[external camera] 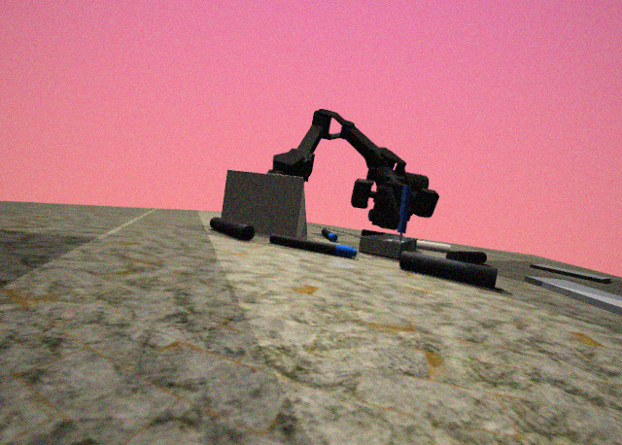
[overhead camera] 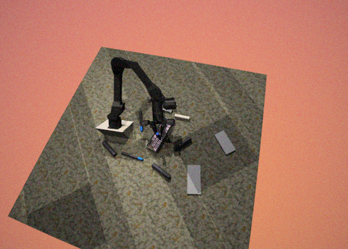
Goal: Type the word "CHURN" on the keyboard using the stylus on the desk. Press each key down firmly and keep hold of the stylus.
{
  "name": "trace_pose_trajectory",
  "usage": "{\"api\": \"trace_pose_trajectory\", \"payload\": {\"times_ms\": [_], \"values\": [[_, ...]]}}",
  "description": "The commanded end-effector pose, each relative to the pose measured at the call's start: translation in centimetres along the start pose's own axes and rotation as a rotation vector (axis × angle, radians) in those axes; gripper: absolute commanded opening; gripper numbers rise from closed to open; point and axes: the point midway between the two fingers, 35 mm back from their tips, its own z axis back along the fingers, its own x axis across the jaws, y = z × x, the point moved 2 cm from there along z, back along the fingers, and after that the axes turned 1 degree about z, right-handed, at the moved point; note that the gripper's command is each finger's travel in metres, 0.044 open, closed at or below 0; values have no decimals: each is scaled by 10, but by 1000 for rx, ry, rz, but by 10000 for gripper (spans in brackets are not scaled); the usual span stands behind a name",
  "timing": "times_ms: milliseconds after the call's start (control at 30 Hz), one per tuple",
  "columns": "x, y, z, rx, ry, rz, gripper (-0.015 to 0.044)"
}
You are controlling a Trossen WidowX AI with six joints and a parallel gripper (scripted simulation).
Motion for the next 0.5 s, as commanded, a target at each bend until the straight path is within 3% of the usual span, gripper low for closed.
{"api": "trace_pose_trajectory", "payload": {"times_ms": [0,467], "values": [[1,0,-1,3,-2,-3,81],[1,32,17,5,-2,-2,81]]}}
